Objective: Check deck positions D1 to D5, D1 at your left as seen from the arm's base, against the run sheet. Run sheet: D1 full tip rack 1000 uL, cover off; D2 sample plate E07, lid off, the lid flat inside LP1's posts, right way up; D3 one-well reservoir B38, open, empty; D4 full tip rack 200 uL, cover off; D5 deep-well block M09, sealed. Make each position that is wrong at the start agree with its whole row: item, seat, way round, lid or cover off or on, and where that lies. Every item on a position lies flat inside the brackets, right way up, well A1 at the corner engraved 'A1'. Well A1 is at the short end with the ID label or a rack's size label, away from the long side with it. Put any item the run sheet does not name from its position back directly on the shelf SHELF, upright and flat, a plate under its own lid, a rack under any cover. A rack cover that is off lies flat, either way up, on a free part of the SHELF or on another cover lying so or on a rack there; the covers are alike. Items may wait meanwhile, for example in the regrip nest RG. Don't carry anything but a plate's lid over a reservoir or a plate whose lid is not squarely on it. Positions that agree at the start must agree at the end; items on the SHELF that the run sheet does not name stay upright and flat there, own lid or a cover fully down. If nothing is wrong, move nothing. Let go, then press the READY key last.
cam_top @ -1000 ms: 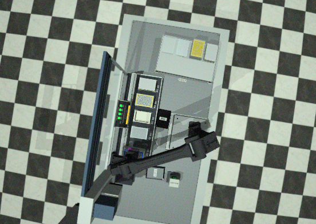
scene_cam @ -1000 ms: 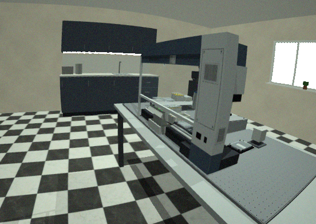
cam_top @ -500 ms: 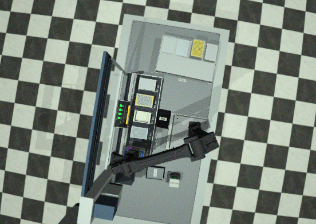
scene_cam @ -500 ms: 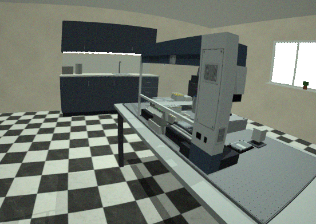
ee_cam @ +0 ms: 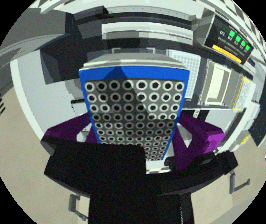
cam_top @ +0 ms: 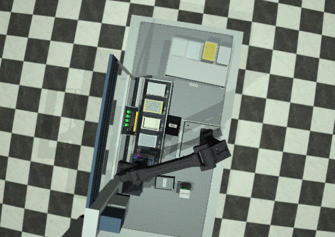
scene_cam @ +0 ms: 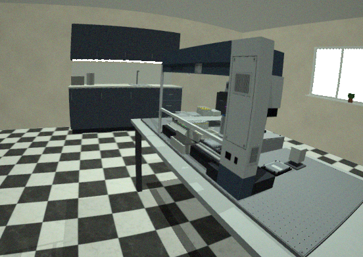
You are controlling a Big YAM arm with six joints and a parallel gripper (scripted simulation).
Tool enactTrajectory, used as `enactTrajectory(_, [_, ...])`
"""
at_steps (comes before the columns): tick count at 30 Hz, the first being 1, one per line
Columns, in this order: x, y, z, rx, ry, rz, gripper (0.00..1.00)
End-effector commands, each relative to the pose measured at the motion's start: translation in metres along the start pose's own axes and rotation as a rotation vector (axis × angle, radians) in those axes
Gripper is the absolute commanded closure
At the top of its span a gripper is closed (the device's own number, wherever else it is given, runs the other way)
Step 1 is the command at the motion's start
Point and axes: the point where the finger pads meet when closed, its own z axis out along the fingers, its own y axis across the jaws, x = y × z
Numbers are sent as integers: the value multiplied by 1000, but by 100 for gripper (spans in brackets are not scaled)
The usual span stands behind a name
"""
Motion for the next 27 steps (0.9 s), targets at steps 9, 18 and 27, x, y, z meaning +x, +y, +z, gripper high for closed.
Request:
enactTrajectory(9, [-10, -1, 12, -10, -22, 2, 100])
enactTrajectory(18, [-10, 0, 25, -13, -27, 2, 100])
enactTrajectory(27, [-10, -1, 39, -10, -22, 3, 100])
